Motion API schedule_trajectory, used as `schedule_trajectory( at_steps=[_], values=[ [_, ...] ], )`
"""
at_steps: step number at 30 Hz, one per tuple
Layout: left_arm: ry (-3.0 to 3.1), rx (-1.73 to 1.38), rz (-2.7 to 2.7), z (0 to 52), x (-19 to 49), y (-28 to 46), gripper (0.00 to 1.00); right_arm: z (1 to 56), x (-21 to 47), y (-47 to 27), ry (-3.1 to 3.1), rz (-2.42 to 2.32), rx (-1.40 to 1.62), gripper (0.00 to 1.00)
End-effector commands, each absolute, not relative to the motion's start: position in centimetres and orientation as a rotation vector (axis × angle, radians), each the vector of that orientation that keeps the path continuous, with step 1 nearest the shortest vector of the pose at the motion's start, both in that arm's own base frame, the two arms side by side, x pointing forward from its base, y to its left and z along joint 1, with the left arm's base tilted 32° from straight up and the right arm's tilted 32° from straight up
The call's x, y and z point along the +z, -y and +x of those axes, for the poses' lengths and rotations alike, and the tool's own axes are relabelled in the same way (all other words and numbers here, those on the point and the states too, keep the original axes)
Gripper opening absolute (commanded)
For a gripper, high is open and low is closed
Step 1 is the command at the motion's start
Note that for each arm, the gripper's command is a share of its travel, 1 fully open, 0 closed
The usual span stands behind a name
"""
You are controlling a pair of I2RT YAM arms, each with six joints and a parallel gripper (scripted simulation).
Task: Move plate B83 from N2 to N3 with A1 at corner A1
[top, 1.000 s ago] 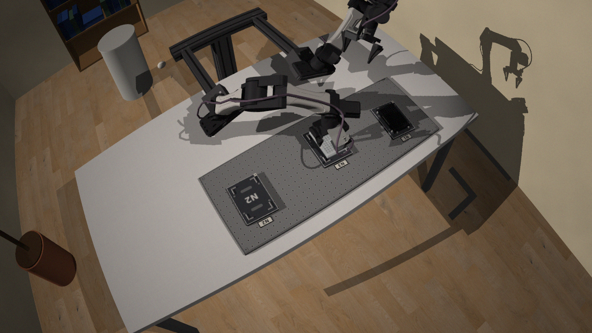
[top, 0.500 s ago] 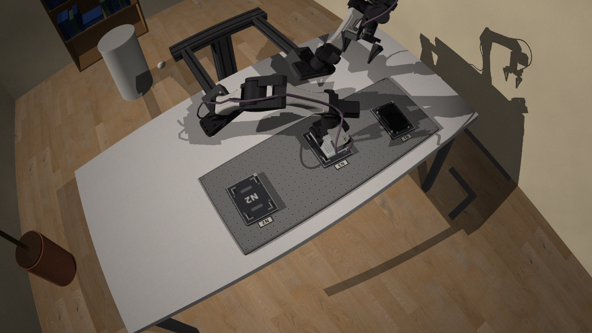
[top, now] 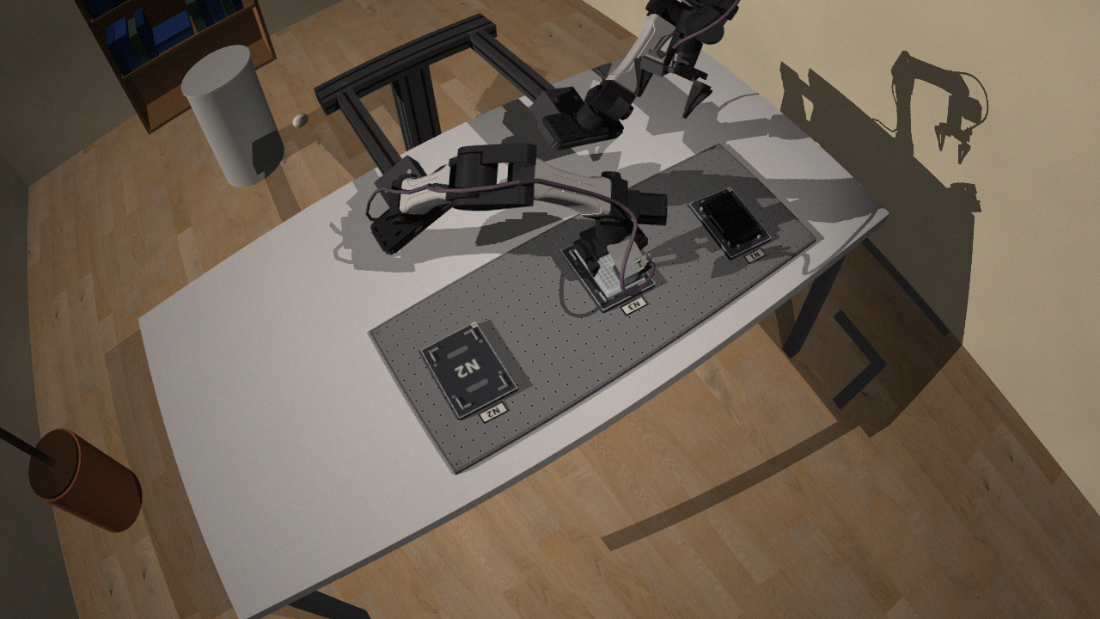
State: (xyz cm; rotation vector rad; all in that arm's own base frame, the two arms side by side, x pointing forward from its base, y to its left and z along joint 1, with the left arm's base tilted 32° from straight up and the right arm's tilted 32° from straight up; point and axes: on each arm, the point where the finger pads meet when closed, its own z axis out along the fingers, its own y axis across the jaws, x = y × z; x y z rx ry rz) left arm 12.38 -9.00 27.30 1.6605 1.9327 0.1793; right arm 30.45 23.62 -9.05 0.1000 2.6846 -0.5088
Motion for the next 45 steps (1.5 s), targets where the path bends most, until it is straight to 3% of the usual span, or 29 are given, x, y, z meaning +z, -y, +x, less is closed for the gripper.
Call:
schedule_trajectory(
  at_steps=[1, 45],
  values=[
    [-1.930, 0.171, 1.663, 12.3, 27.6, 9.1, 1.00, 30.7, -9.5, -23.2, -2.682, 0.077, -0.557, 0.80],
    [-1.930, 0.171, 1.663, 12.3, 27.6, 9.1, 1.00, 30.1, -7.9, -24.3, -2.670, 0.098, -0.483, 0.80]
  ],
)
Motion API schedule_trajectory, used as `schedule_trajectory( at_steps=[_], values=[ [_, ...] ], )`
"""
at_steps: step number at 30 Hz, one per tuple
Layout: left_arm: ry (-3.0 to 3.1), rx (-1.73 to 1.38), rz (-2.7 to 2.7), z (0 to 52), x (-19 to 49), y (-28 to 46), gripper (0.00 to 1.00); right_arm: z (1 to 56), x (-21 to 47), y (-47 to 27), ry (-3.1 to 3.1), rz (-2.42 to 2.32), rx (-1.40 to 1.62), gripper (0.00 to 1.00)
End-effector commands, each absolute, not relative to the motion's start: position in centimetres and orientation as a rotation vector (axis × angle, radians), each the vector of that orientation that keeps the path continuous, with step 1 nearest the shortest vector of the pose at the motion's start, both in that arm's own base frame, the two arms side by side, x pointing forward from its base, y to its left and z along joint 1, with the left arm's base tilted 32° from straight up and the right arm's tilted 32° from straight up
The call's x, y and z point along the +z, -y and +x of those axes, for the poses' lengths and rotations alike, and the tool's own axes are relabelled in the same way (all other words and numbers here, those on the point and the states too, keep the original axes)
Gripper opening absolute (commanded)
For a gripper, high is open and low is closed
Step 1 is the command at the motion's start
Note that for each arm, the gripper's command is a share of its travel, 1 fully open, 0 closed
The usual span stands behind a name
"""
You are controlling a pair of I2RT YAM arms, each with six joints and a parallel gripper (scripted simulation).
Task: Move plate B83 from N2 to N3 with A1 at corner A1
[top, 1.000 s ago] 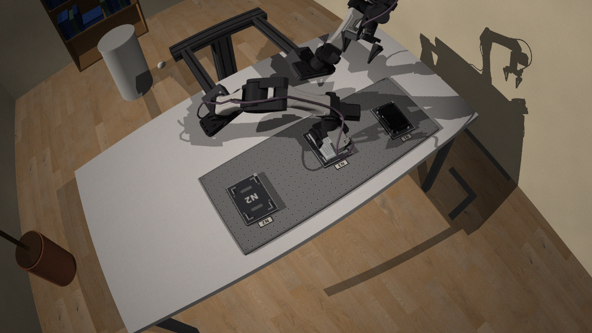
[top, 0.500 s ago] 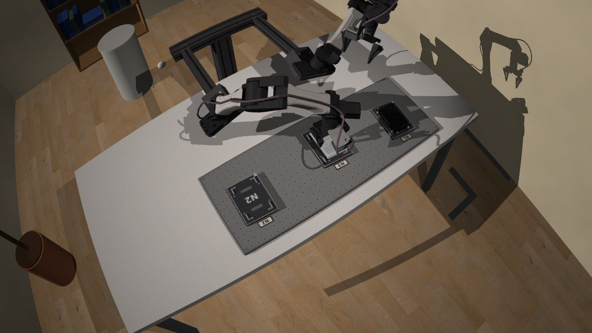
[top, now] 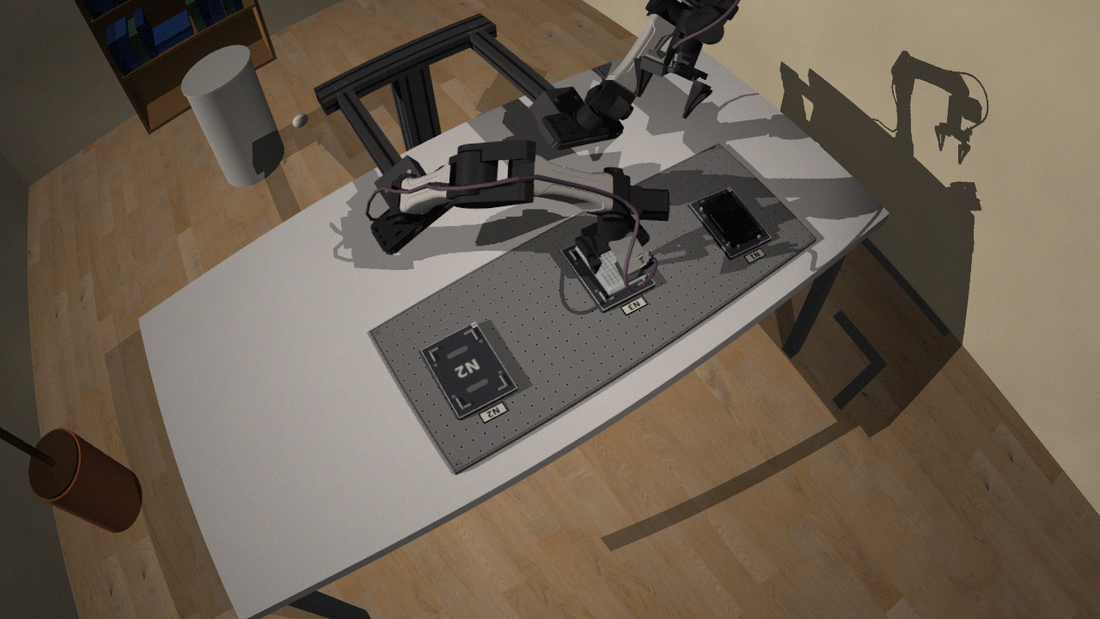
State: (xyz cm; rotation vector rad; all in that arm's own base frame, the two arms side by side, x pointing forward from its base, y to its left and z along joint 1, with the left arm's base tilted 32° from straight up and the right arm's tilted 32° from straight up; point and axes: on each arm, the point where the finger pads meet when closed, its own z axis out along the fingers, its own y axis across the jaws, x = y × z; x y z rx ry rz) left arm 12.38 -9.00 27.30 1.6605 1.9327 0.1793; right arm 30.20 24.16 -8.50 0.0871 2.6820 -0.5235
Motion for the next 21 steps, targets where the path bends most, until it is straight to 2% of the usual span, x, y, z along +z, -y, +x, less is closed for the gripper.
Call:
schedule_trajectory(
  at_steps=[1, 21],
  values=[
    [-1.930, 0.171, 1.663, 12.3, 27.6, 9.1, 1.00, 30.3, -7.9, -24.0, -2.671, 0.104, -0.477, 0.80],
    [-1.930, 0.171, 1.663, 12.3, 27.6, 9.1, 1.00, 30.9, -11.1, -21.7, -2.679, 0.102, -0.583, 0.80]
  ],
)
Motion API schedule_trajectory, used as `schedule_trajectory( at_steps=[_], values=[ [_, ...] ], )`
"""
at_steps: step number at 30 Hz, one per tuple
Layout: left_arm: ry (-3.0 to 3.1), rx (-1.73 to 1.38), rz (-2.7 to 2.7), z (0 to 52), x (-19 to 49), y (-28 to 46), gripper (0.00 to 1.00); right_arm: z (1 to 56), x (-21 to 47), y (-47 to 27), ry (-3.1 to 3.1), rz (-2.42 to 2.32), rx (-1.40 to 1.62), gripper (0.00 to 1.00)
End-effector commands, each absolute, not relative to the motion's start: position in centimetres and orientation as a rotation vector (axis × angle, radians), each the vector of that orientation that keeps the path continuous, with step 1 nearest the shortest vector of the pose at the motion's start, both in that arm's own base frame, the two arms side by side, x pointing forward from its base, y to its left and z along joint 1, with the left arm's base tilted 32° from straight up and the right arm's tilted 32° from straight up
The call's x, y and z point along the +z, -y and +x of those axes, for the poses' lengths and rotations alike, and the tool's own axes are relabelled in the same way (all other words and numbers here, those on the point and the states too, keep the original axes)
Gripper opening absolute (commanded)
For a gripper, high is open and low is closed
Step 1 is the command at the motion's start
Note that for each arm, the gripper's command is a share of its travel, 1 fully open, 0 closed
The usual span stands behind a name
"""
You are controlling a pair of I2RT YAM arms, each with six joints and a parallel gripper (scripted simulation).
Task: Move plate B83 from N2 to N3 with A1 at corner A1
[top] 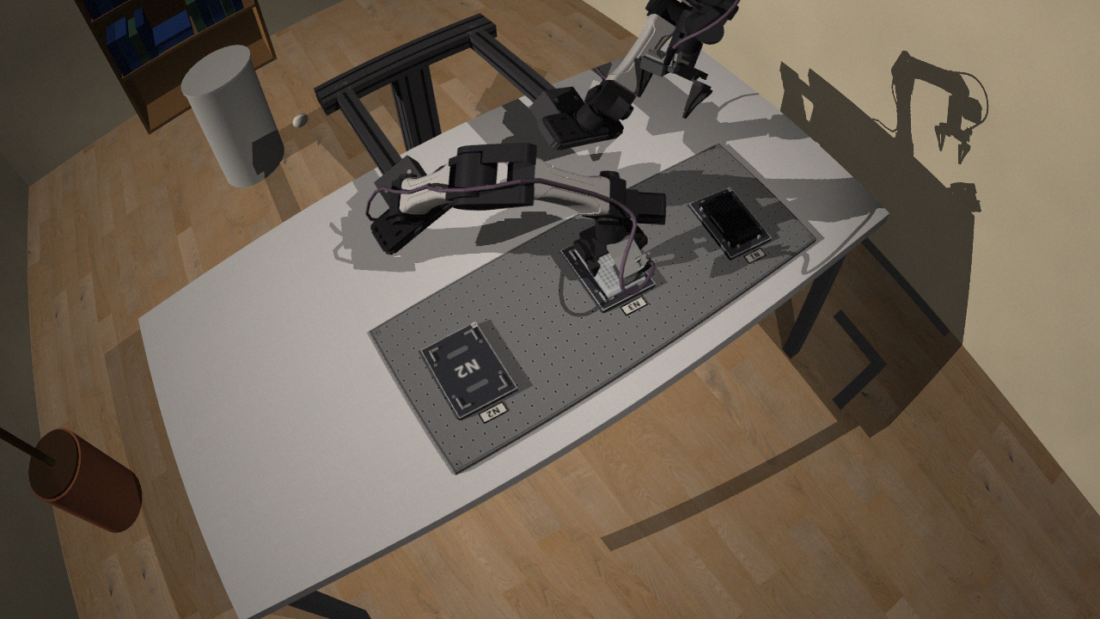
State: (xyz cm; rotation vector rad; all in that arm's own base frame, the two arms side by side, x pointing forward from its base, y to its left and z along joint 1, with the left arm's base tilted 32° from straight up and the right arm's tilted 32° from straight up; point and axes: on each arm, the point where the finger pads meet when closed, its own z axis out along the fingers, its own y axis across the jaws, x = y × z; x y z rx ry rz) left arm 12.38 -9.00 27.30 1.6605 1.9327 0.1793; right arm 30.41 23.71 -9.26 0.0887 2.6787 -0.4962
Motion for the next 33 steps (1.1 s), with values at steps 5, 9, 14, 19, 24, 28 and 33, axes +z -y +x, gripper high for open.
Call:
schedule_trajectory(
  at_steps=[5, 9, 14, 19, 24, 28, 33],
  values=[
    [-1.930, 0.171, 1.663, 12.3, 27.6, 9.1, 1.00, 30.3, -9.5, -23.5, -2.666, 0.090, -0.569, 0.80],
    [-1.930, 0.171, 1.663, 12.3, 27.6, 9.1, 1.00, 30.0, -9.2, -23.9, -2.665, 0.084, -0.569, 0.80],
    [-1.930, 0.171, 1.663, 12.3, 27.6, 9.1, 1.00, 30.1, -9.2, -23.8, -2.665, 0.086, -0.570, 0.80],
    [-1.930, 0.171, 1.663, 12.3, 27.6, 9.1, 1.00, 30.1, -9.2, -23.8, -2.666, 0.082, -0.571, 0.80],
    [-1.930, 0.171, 1.663, 12.3, 27.6, 9.1, 1.00, 29.3, -9.3, -23.9, -2.681, 0.043, -0.580, 0.80],
    [-1.930, 0.171, 1.663, 12.3, 27.6, 9.1, 1.00, 28.8, -9.0, -23.6, -2.685, 0.025, -0.589, 0.80],
    [-1.930, 0.171, 1.663, 12.3, 27.6, 9.1, 1.00, 28.8, -8.8, -23.7, -2.684, 0.027, -0.583, 0.80]
  ],
)
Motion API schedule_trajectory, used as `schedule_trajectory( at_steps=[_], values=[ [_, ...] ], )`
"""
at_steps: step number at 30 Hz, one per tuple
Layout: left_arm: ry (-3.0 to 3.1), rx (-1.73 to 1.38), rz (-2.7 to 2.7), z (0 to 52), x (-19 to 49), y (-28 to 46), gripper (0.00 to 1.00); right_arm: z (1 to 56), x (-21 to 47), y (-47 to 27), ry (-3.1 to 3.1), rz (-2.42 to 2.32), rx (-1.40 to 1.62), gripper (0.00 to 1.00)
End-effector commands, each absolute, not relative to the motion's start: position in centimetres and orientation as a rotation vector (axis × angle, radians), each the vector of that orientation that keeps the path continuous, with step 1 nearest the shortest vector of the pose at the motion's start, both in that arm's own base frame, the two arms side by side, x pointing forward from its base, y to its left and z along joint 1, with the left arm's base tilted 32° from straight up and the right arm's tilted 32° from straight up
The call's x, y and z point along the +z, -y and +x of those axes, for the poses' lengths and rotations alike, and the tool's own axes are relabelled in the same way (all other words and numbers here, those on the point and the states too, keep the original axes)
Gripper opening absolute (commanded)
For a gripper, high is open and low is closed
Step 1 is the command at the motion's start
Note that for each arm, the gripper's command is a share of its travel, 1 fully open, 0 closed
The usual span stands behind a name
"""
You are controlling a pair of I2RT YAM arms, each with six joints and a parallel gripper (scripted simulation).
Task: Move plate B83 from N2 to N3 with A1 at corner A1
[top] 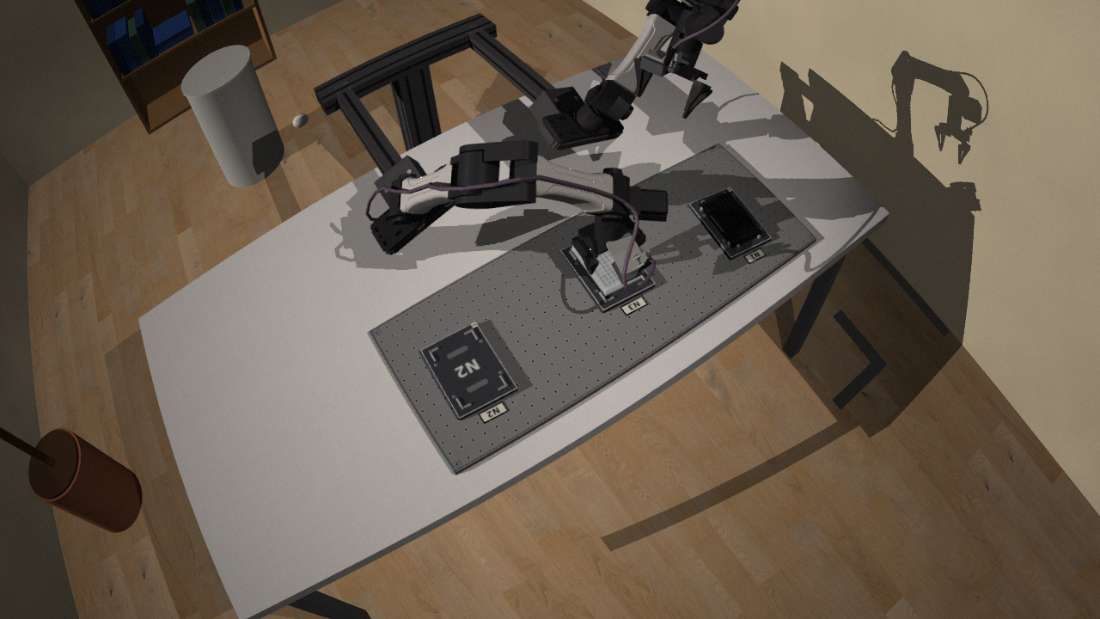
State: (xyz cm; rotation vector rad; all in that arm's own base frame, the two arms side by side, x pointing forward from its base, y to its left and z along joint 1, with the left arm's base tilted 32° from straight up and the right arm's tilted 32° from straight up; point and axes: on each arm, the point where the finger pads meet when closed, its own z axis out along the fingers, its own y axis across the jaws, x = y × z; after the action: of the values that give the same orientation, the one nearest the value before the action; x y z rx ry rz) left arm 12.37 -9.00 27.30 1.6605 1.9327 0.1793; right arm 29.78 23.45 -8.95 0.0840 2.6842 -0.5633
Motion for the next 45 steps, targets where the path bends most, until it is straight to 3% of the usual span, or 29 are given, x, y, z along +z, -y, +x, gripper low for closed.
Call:
schedule_trajectory(
  at_steps=[1, 45],
  values=[
    [-1.930, 0.171, 1.663, 12.3, 27.6, 9.1, 1.00, 28.9, -8.8, -23.6, -2.684, 0.033, -0.583, 0.80],
    [-1.930, 0.171, 1.663, 12.3, 27.6, 9.1, 1.00, 29.8, -9.0, -23.6, -2.659, 0.100, -0.522, 0.80]
  ],
)
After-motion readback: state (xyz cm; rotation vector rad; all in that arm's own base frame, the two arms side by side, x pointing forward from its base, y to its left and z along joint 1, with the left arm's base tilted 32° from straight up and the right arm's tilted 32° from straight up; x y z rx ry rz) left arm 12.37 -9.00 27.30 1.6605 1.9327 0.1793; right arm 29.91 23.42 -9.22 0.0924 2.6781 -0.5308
